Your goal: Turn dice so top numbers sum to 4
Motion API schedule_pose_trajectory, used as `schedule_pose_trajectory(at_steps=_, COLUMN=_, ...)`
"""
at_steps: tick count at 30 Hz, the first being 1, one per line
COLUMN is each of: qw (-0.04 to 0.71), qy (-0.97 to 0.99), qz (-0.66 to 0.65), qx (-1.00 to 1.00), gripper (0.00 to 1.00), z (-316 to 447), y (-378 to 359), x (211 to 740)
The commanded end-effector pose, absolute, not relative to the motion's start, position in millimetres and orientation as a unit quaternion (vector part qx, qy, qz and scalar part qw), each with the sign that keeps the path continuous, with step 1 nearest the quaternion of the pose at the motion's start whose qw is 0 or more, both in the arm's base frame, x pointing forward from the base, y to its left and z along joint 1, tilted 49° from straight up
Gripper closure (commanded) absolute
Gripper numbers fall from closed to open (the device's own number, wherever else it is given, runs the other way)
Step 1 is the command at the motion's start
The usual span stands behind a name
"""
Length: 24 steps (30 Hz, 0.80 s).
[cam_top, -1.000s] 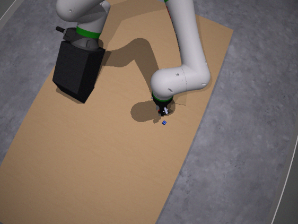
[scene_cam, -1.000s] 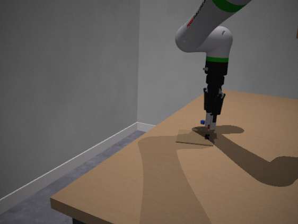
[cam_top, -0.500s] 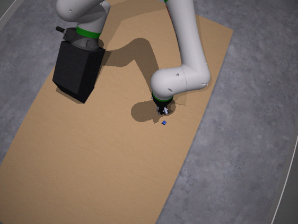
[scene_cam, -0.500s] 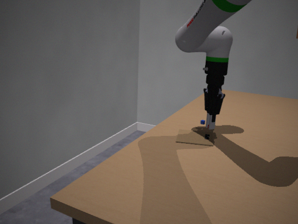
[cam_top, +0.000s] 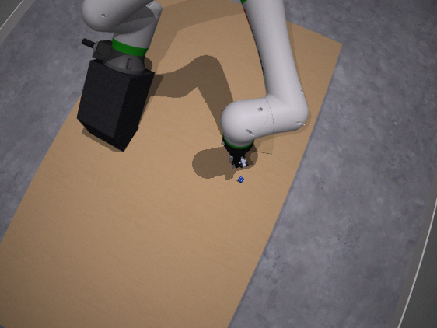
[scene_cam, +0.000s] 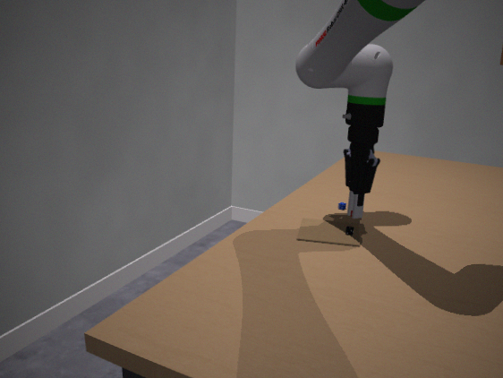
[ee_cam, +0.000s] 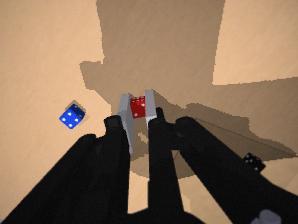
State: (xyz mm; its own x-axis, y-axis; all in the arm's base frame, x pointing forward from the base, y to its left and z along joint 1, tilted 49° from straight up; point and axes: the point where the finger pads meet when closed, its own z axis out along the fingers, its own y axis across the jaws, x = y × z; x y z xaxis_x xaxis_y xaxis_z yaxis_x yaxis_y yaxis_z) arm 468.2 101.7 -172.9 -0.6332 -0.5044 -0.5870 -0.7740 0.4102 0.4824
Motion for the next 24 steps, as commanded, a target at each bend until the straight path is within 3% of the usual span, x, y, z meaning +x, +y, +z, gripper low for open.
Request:
schedule_pose_trajectory(at_steps=1, qw=0.178, qy=0.821, qz=0.378, qx=-0.389, gripper=0.93, z=-172.9, y=101.5, x=468.3)
schedule_pose_trajectory(at_steps=24, qw=0.178, qy=0.821, qz=0.378, qx=-0.389, gripper=0.93, z=-159.4, y=85.8, x=468.4)
